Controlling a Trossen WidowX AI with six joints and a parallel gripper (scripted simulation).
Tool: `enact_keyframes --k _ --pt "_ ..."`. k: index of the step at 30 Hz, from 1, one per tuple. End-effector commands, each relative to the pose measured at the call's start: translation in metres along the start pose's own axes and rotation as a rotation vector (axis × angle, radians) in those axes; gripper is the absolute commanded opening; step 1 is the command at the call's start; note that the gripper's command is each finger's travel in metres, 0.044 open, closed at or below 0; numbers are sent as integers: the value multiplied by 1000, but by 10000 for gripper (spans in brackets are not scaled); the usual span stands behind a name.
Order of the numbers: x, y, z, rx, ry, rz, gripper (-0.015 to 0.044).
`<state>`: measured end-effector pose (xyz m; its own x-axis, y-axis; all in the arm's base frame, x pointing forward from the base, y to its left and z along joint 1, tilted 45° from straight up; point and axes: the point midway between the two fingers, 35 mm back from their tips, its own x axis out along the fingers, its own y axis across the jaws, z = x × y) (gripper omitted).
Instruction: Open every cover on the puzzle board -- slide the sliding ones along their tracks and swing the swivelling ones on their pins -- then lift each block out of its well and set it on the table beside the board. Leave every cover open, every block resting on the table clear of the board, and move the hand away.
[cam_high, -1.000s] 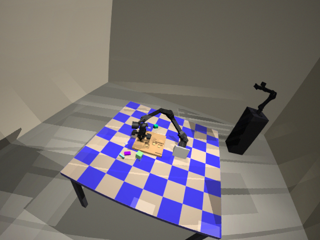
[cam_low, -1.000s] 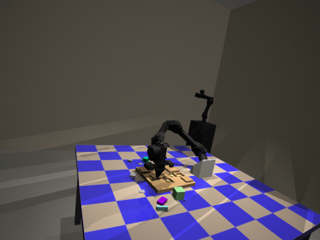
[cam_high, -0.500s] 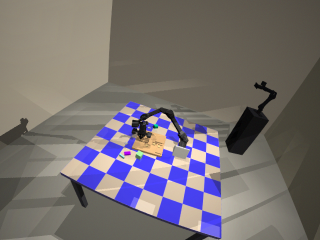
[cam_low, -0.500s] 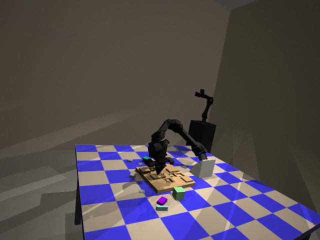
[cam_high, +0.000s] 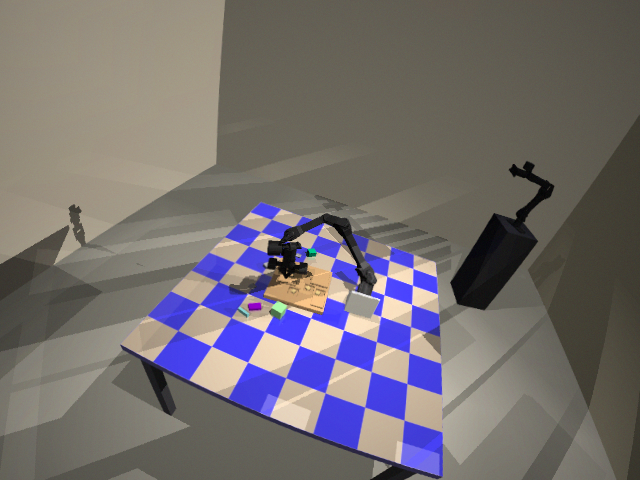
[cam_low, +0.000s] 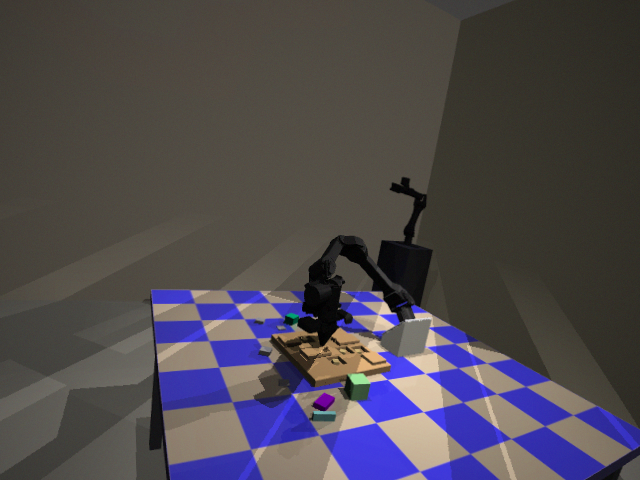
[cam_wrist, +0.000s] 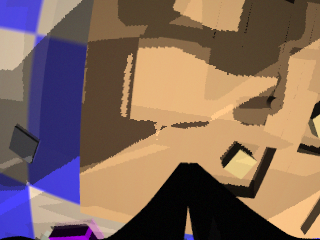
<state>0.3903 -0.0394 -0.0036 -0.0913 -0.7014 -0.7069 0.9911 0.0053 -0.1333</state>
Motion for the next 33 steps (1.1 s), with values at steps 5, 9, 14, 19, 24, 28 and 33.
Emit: enact_keyframes --k 5,9,14,19,24,28,33 --pt "-13 -39 -6 -299 9 15 0" --pt "-15 -60 -9 -448 12 15 0" --pt "-17 -88 -13 -636 11 16 0" --pt "-16 -115 -15 -825 7 17 0" --pt "-13 -142 -17 -1003 4 17 0" --pt "-10 -163 -17 -1137 0 16 0" --pt "-8 -171 -16 -1183 -2 16 0"
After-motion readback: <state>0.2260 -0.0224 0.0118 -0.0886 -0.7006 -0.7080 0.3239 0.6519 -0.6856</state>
